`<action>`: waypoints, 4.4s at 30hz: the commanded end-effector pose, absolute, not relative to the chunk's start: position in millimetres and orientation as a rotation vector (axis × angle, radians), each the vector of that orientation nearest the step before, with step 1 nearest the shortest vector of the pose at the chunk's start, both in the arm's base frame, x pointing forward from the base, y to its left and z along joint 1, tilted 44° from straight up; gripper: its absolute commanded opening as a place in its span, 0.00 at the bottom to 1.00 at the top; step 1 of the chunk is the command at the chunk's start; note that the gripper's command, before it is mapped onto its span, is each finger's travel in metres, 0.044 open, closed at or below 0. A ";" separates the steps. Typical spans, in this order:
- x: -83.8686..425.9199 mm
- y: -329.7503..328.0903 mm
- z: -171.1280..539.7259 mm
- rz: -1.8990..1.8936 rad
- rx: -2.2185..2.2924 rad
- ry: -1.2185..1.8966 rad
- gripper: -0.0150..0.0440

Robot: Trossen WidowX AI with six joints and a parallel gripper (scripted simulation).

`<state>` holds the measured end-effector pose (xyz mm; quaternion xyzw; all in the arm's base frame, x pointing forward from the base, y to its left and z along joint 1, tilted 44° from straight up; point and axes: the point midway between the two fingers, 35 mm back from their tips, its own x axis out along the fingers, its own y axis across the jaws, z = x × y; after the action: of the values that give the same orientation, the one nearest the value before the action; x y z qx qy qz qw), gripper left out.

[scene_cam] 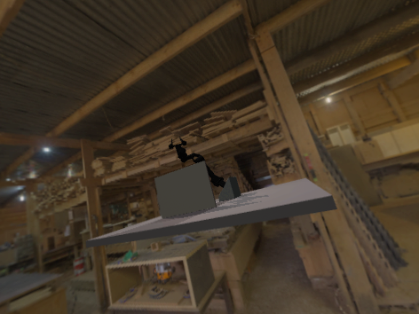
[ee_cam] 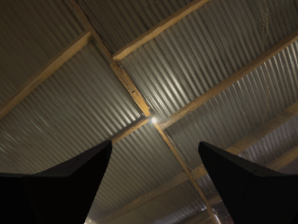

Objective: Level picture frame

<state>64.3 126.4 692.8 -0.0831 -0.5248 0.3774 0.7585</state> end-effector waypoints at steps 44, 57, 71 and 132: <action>118.9 -115.6 393.9 -0.462 0.694 -0.687 0.69; 186.4 -45.6 218.6 -0.122 0.554 -0.012 0.69; 186.4 -45.6 218.6 -0.122 0.554 -0.012 0.69; 186.4 -45.6 218.6 -0.122 0.554 -0.012 0.69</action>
<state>186.4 -46.4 219.0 0.2748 -0.0071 -0.0627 0.9594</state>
